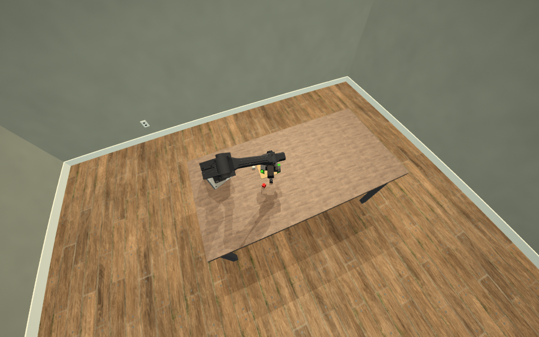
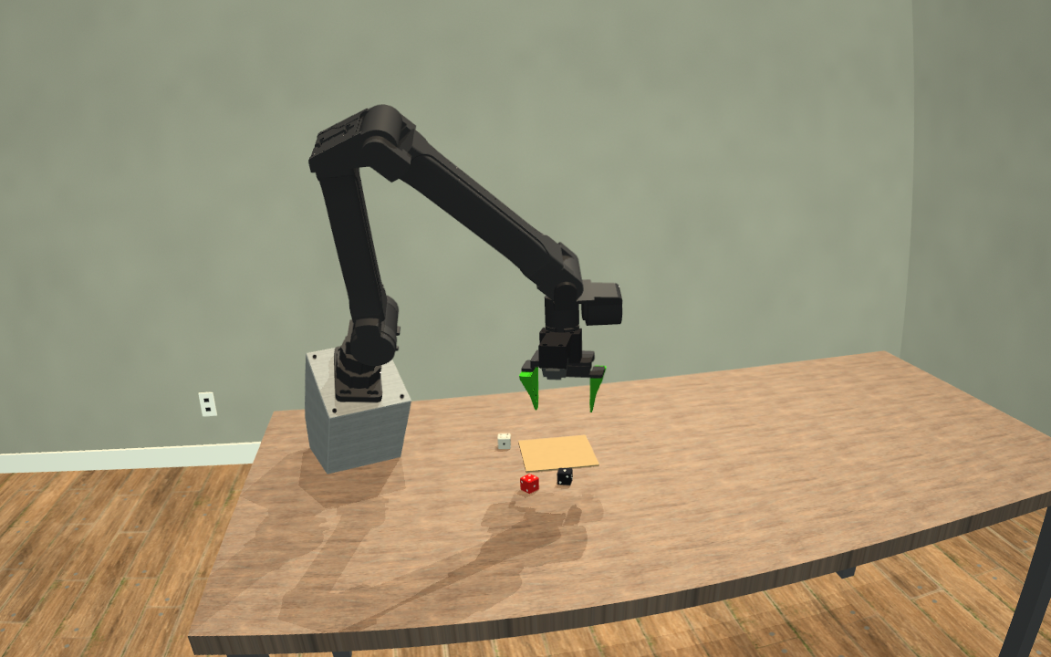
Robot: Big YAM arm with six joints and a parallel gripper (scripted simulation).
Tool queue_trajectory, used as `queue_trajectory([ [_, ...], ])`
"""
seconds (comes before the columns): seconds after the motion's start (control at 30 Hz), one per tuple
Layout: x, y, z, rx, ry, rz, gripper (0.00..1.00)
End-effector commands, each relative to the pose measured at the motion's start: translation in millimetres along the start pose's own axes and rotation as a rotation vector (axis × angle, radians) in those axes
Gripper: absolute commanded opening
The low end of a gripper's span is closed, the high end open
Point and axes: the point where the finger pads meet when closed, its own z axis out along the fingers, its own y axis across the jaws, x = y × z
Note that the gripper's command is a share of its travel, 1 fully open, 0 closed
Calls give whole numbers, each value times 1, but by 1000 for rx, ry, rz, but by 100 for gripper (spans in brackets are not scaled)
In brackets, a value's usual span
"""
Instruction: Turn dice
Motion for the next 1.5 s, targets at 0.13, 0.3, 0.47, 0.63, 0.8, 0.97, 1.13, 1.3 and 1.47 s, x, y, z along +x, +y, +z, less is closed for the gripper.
queue_trajectory([
  [0.13, 1, 7, -5, -27, 9, 29, 100],
  [0.3, 1, 7, -5, -27, 9, 20, 100],
  [0.47, 1, 4, 0, -15, 4, -37, 100],
  [0.63, -1, 1, 7, -1, -1, -154, 100],
  [0.8, -1, 2, 9, -1, -1, -271, 100],
  [0.97, -1, 2, 13, -1, -1, -478, 100],
  [1.13, -1, 2, 16, -2, -1, -644, 100],
  [1.3, -1, 2, 19, -2, -1, -782, 100],
  [1.47, -1, 2, 22, -3, -1, -962, 100],
])
